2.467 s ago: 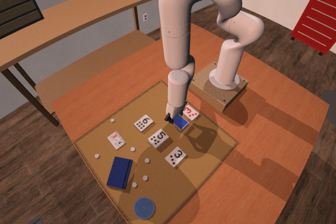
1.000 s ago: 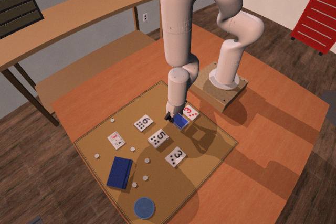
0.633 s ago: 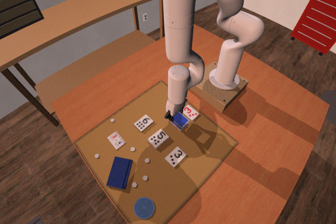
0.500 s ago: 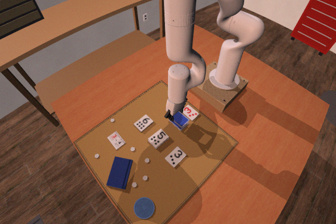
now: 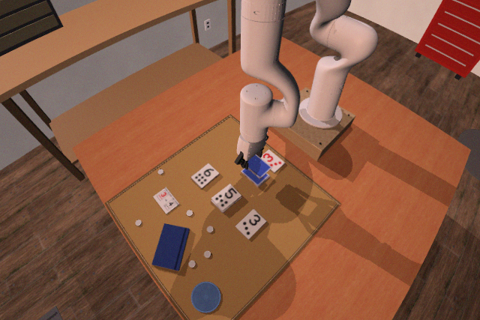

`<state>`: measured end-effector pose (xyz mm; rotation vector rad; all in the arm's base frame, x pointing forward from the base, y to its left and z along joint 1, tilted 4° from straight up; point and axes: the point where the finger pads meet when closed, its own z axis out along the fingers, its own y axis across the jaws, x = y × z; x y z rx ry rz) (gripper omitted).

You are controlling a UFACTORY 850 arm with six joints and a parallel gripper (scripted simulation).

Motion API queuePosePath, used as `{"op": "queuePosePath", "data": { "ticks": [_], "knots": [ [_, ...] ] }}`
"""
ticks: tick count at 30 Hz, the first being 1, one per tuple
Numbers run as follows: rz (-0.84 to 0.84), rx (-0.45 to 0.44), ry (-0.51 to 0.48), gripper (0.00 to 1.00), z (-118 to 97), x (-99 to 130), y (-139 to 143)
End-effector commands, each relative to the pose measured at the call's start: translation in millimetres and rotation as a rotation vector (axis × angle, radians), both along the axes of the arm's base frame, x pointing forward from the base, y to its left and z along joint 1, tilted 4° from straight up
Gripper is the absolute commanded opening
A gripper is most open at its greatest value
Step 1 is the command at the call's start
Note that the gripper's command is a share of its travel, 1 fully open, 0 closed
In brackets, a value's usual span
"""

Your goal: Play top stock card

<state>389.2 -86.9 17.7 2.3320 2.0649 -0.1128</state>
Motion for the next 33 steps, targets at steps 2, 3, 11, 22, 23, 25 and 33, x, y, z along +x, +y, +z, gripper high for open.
{"op": "queuePosePath", "data": {
  "ticks": [2,3,11,22,23,25,33],
  "knots": [
    [0.0,0.001,-0.001,0.61,12.7,1.0,1.0],
    [0.0,0.001,-0.001,0.61,15.6,1.1,1.2],
    [0.0,0.001,-0.001,0.61,35.9,1.9,2.5],
    [0.0,0.001,-0.001,0.61,43.2,2.2,3.0],
    [0.0,0.001,-0.001,0.61,43.2,2.2,3.0],
    [0.0,0.001,-0.001,0.61,43.2,2.2,3.0],
    [0.0,0.001,-0.001,0.61,43.1,2.3,3.8]
  ]
}}
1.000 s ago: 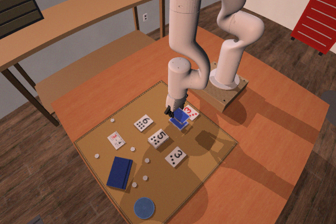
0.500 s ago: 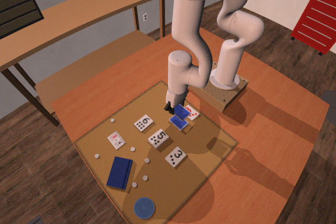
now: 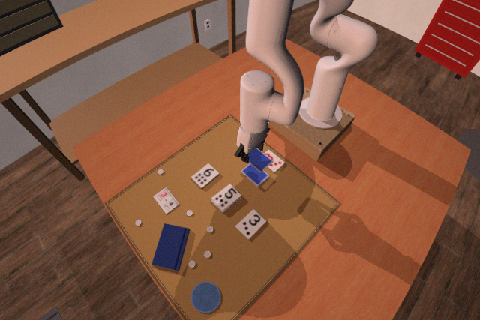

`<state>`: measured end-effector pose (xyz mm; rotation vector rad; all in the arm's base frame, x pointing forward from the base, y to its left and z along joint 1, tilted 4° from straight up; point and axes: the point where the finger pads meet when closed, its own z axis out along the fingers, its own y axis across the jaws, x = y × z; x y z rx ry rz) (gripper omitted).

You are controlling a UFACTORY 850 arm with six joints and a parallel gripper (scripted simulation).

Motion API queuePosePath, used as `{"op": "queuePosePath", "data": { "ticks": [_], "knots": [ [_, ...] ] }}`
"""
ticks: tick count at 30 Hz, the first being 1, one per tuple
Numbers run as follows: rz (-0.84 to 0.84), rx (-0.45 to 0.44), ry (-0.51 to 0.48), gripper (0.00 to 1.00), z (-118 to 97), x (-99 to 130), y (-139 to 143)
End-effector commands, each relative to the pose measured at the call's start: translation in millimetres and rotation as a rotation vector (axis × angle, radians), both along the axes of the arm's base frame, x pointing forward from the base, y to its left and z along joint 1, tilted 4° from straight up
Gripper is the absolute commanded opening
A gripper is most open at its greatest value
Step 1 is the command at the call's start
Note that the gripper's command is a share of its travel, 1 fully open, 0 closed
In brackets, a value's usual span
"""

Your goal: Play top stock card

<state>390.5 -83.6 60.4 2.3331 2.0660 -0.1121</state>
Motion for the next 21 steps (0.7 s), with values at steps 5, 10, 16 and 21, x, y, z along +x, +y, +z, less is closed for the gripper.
{"op": "queuePosePath", "data": {
  "ticks": [5,10,16,21],
  "knots": [
    [0.0,0.0,-0.002,0.61,-0.1,2.3,7.9],
    [0.0,0.0,-0.002,0.61,-1.7,6.2,29.5],
    [0.0,0.0,-0.002,0.61,-4.2,12.4,64.2],
    [0.0,0.0,-0.002,0.61,-5.2,15.1,79.2]
  ]
}}
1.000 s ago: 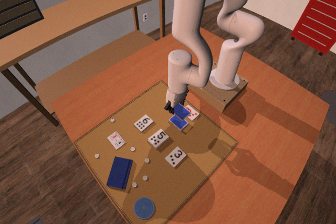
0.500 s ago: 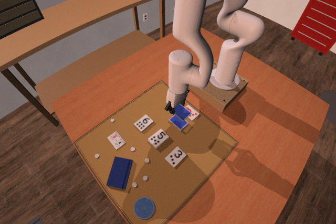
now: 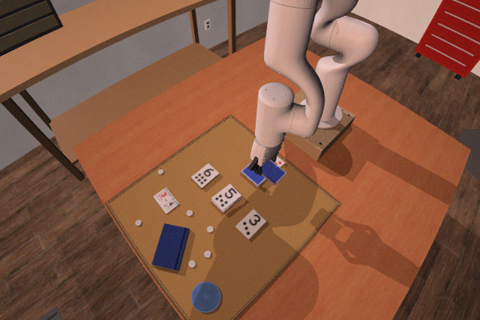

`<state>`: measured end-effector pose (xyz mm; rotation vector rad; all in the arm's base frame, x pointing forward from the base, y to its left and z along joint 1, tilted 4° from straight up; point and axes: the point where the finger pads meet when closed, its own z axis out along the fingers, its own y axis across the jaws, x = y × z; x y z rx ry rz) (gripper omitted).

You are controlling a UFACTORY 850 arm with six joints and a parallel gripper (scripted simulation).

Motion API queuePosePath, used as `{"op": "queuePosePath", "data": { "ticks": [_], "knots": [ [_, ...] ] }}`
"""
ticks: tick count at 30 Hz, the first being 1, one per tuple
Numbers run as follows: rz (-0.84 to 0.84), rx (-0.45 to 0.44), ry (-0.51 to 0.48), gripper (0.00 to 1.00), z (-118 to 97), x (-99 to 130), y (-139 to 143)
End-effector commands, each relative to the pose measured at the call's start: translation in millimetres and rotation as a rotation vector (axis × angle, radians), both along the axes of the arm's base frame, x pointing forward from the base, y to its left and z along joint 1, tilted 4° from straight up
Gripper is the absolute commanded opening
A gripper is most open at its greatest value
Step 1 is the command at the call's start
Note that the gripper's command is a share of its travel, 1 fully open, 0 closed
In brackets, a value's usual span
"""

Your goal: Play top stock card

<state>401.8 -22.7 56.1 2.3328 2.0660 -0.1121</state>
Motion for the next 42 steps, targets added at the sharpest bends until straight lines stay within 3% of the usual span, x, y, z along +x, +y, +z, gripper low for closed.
{"op": "queuePosePath", "data": {
  "ticks": [1,7,42],
  "knots": [
    [0.0,0.0,-0.002,0.61,-1.2,4.5,22.4],
    [0.0,0.0,-0.002,0.61,-2.0,6.6,34.1],
    [0.0,-0.001,-0.001,0.61,-16.4,6.1,33.5]
  ]
}}
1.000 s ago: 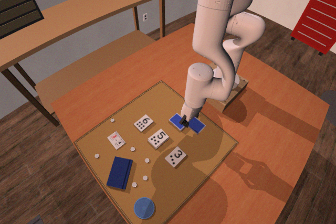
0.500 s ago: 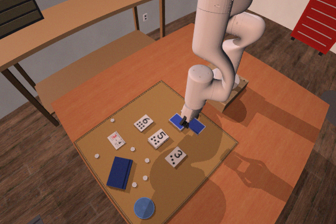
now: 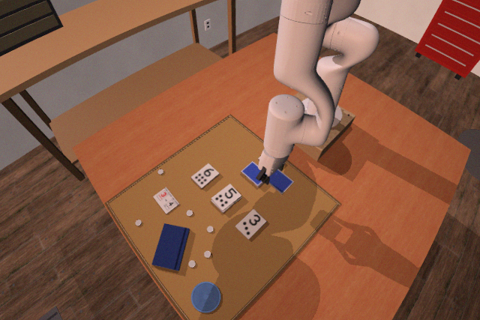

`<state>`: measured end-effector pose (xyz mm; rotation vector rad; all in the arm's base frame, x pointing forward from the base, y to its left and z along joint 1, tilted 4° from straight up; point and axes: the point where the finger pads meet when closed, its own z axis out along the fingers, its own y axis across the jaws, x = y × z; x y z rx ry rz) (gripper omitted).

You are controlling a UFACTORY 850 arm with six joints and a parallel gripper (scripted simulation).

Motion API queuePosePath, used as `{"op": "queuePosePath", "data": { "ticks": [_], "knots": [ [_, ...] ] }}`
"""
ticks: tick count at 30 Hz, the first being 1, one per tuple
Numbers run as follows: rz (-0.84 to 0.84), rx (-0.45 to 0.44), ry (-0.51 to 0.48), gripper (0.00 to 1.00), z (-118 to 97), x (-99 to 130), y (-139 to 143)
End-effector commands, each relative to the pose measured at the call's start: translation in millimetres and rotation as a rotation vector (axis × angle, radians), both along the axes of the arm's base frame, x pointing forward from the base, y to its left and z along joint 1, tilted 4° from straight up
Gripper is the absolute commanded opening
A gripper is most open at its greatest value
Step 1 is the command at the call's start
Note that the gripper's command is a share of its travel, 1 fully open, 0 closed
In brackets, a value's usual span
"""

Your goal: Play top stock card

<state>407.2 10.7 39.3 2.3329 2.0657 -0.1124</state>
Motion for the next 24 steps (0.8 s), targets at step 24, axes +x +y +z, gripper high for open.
{"op": "queuePosePath", "data": {
  "ticks": [24],
  "knots": [
    [0.002,-0.061,0.012,0.61,-0.1,-0.3,1.8]
  ]
}}
